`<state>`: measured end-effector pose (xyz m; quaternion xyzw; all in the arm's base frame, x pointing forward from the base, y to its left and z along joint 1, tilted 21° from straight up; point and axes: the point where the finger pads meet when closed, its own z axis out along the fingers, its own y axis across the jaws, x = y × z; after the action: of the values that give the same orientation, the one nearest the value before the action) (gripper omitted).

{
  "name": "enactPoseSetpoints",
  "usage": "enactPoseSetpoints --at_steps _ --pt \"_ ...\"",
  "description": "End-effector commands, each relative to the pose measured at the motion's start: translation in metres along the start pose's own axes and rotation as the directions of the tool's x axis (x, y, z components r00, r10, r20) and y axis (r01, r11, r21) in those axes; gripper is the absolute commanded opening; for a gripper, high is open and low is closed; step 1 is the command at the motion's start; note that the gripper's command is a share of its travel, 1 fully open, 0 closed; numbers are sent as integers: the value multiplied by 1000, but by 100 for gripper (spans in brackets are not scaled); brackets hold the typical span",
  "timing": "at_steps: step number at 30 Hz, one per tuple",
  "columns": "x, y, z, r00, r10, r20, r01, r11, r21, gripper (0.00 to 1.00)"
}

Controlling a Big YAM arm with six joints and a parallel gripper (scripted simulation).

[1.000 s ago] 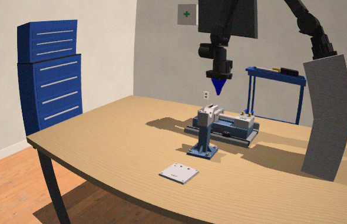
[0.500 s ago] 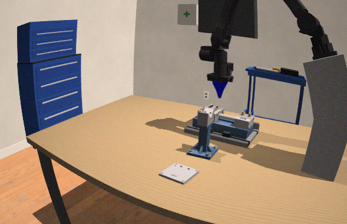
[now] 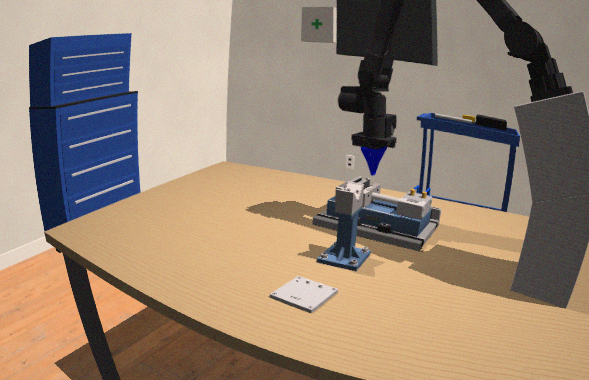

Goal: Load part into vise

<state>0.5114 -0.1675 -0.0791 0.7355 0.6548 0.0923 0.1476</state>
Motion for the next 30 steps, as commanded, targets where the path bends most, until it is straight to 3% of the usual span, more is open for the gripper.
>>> enactPoseSetpoints --at_steps 1,3,4,6,12,15,18,20,21,26,30 --pt "-8 20 0 1000 2 10 -1 999 -46 0" --pt "-8 20 0 1000 2 10 -1 999 -46 0" --pt "-10 33 -14 1000 2 17 0 997 -81 0" --pt "-7 18 8 1000 2 8 -1 999 -39 0" --pt "-6 17 15 1000 2 8 -1 999 -38 0" --pt "-7 25 9 1000 2 12 -1 998 -57 0" --pt "-6 18 20 1000 2 8 -1 999 -38 0" --pt "-6 18 20 1000 2 8 -1 999 -38 0" --pt "-7 26 11 1000 2 12 -1 998 -59 0" --pt "-6 19 19 1000 2 8 -1 999 -42 0" --pt "-6 23 15 1000 2 10 -1 999 -52 0"
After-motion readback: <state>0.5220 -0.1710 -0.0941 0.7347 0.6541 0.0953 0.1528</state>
